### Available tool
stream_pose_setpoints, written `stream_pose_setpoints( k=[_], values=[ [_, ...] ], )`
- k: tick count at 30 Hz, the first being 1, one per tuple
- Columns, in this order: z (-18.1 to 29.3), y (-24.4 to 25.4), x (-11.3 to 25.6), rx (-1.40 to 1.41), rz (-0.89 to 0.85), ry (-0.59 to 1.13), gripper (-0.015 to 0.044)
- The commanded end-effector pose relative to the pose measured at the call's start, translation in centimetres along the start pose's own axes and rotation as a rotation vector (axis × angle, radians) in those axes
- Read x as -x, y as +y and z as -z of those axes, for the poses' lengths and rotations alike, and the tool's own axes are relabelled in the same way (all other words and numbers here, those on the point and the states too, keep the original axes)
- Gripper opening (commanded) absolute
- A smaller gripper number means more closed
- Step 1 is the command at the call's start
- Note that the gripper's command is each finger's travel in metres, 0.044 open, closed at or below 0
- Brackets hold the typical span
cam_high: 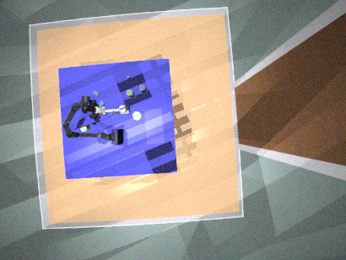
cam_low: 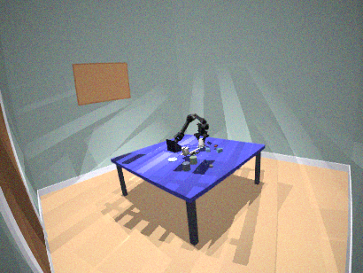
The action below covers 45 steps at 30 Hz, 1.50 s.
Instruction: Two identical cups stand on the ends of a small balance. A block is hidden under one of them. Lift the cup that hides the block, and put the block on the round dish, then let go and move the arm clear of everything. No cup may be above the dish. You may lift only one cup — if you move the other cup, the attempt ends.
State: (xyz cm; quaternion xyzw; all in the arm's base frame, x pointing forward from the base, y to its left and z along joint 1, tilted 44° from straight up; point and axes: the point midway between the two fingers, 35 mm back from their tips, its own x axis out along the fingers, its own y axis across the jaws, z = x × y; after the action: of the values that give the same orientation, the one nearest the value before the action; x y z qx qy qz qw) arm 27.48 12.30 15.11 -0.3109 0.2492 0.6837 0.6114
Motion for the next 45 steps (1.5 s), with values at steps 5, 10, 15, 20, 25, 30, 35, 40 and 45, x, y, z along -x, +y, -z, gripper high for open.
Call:
stream_pose_setpoints(
  k=[5, 10, 15, 20, 25, 30, 35, 40, 45],
  values=[
    [0.0, -0.5, 1.5, 0.002, 0.025, 0.002, 0.0000],
    [0.0, -0.5, 2.1, -0.003, 0.030, 0.003, 0.0000],
    [0.0, -0.5, 2.8, -0.009, 0.034, 0.004, 0.0000],
    [0.0, -0.5, 3.4, -0.015, 0.038, 0.004, 0.0000],
    [0.0, -0.5, 4.1, -0.020, 0.042, 0.005, 0.0000],
    [0.0, -0.4, 4.7, -0.026, 0.047, 0.006, 0.0000],
    [0.0, -0.4, 5.4, -0.032, 0.051, 0.006, 0.0000],
    [0.0, -0.3, 6.0, -0.037, 0.055, 0.006, 0.0000],
    [0.0, -0.2, 6.7, -0.043, 0.059, 0.007, 0.0000]
  ],
)
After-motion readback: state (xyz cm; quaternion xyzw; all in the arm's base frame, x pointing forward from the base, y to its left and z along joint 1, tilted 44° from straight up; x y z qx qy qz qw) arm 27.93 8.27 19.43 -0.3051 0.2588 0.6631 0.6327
